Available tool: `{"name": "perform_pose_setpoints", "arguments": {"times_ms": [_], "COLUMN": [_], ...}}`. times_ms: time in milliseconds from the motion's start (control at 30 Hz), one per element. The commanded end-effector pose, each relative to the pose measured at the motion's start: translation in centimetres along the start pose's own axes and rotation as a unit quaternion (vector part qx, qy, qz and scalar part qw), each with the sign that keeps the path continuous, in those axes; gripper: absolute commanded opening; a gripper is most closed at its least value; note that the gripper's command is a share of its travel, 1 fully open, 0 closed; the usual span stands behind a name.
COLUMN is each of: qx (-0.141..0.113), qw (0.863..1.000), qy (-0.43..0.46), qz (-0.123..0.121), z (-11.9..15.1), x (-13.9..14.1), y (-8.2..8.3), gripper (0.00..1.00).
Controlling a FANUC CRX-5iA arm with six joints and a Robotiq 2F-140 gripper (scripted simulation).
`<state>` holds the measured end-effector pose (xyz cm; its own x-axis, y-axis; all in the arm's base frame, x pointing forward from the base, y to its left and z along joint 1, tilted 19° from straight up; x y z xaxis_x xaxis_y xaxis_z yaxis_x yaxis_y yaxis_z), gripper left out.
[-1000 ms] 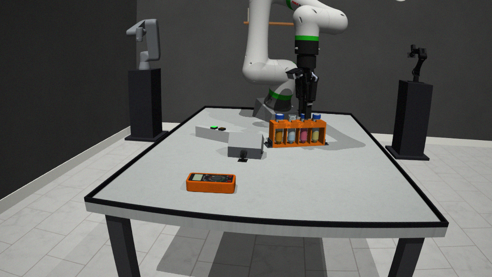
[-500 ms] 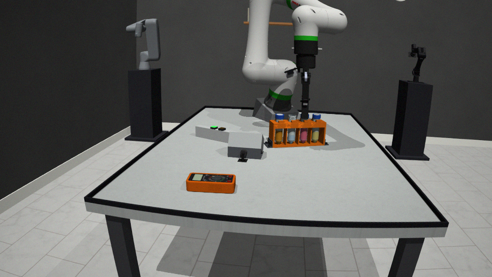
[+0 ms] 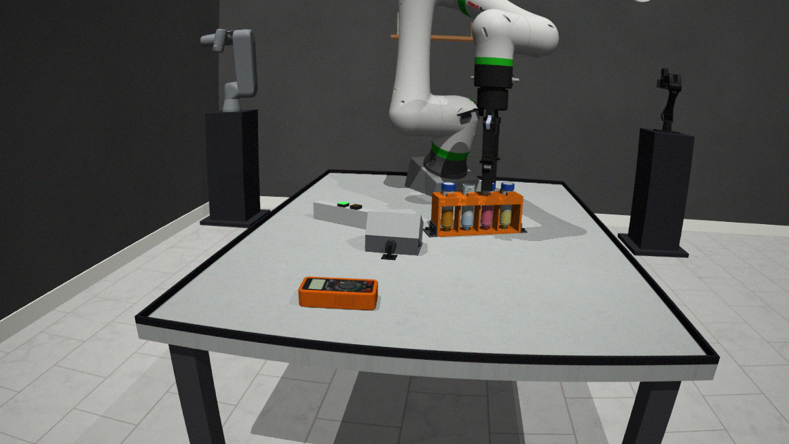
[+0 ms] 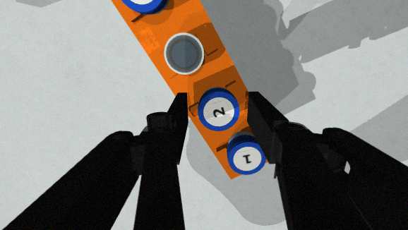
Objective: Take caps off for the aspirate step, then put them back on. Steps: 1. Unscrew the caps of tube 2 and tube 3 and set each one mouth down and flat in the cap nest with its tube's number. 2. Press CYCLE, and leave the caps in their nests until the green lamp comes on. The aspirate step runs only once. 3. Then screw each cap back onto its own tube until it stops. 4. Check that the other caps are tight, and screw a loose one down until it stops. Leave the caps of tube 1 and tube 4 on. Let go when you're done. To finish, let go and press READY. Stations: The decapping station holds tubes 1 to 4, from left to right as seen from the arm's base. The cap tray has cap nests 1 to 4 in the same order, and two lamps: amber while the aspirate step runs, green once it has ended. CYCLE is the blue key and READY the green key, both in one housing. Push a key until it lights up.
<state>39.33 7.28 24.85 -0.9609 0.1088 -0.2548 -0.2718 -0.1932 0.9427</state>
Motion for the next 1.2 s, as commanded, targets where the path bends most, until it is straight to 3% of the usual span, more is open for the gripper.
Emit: {"name": "perform_pose_setpoints", "arguments": {"times_ms": [0, 100, 233, 333, 400, 567, 767, 1000, 1033, 1167], "qx": [0.0, 0.0, 0.0, 0.0, 0.001, 0.001, 0.001, 0.001, 0.001, 0.001], "qw": [1.0, 1.0, 0.989, 0.987, 0.969, 0.932, 0.869, 0.866, 0.866, 0.866], "qy": [0.0, 0.0, 0.149, 0.161, 0.247, 0.362, 0.494, 0.5, 0.5, 0.5], "qz": [-0.001, -0.001, -0.001, -0.001, -0.001, -0.001, -0.001, -0.001, -0.001, -0.001], "z": [0.01, 0.01, 0.02, 0.02, 0.01, 0.02, 0.02, 0.02, 0.02, 0.02], "x": [-0.06, -0.06, -0.04, -0.04, -0.05, -0.04, -0.04, -0.06, -0.06, -0.06], "y": [0.08, 0.08, 0.12, 0.12, 0.12, 0.12, 0.12, 0.13, 0.13, 0.13], "gripper": [0.41, 0.41, 0.41, 0.41, 0.41, 0.41, 0.41, 0.41, 0.3, 0.3]}}
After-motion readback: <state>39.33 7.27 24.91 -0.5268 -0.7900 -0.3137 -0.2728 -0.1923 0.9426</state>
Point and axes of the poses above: the point where the finger pads meet when closed, its own y axis back along the fingers, its own x axis across the jaws, z = x × y, the point moved 5 cm from there along y, back along the fingers, and after that the axes turned 8 degrees about y, right-handed, at the moved point
